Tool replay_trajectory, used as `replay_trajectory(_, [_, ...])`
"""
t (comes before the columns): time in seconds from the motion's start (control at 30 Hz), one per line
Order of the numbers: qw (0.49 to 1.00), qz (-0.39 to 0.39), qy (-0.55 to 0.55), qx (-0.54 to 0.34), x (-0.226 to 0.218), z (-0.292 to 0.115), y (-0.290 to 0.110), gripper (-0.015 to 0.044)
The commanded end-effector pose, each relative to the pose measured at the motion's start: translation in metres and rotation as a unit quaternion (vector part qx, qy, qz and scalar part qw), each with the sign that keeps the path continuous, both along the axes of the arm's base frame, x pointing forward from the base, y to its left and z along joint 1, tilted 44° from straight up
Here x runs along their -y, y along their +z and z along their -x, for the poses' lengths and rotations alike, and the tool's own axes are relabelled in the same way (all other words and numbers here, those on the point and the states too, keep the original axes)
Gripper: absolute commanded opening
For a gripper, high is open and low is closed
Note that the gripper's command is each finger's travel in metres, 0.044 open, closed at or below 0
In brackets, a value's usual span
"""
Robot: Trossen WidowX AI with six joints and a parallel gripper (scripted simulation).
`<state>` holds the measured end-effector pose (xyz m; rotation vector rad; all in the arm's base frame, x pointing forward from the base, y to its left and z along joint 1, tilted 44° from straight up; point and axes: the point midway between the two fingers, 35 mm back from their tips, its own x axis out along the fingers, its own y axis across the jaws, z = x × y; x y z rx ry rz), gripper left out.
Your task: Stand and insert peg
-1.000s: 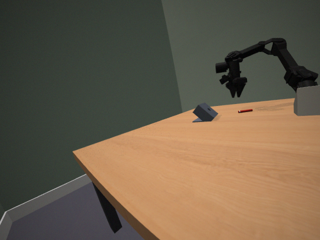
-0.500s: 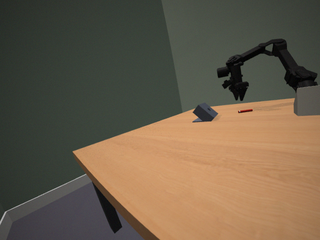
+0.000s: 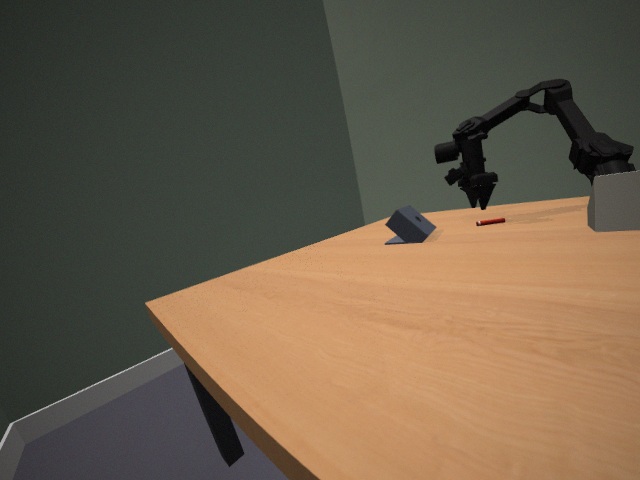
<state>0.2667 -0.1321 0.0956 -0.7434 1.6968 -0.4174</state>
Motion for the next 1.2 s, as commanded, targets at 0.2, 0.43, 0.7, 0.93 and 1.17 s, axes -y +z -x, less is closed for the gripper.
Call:
replay_trajectory(0.2, [1.000,0.003,0.001,-0.005,0.013,0.003,-0.013,0.0440])
replay_trajectory(0.43, [1.000,0.004,0.001,-0.005,0.020,0.006,-0.021,0.0440])
replay_trajectory(0.7, [1.000,0.005,0.001,-0.005,0.029,0.009,-0.029,0.0440])
replay_trajectory(0.93, [1.000,0.005,0.001,-0.006,0.033,0.010,-0.033,0.0387])
replay_trajectory(1.17, [1.000,0.005,0.001,-0.006,0.033,0.010,-0.033,0.0204])
